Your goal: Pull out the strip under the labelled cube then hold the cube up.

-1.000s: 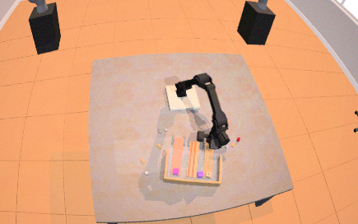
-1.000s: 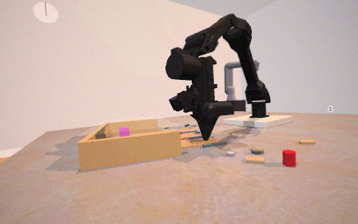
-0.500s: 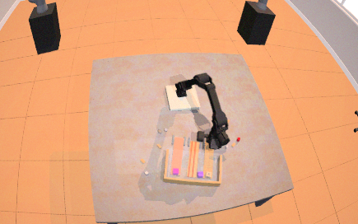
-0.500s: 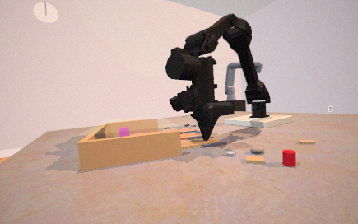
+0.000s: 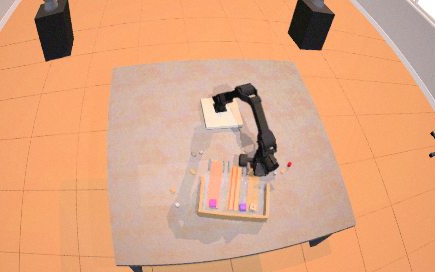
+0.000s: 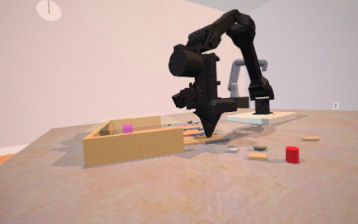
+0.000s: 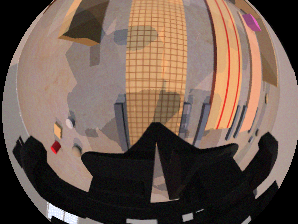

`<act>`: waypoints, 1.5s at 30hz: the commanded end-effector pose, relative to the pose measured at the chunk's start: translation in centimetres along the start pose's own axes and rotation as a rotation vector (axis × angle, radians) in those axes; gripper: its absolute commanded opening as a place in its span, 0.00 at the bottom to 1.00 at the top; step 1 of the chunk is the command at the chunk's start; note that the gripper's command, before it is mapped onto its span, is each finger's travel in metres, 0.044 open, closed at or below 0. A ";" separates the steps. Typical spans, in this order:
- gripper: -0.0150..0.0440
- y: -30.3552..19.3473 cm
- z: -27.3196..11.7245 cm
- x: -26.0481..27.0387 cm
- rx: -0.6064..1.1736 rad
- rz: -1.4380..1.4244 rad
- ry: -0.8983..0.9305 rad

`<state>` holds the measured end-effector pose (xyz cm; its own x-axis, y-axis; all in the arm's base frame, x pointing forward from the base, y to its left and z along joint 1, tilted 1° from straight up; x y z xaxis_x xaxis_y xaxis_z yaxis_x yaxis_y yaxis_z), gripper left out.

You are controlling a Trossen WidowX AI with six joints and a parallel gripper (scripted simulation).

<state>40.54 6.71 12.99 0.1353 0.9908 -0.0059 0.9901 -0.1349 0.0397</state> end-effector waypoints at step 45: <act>0.25 -3.3 0.5 0.7 0.000 0.004 0.003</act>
<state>38.03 7.63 12.82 0.1382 0.9904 0.0003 0.9890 -0.1380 0.0532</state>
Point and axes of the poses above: the point midway between the two fingers, 35 mm back from their tips, its own z axis out along the fingers, its own x axis across the jaws, y = z × x, the point moved 10 cm from there along -z, back along the fingers, and after that the axes turned 13 degrees about -z, right-handed, at the moved point
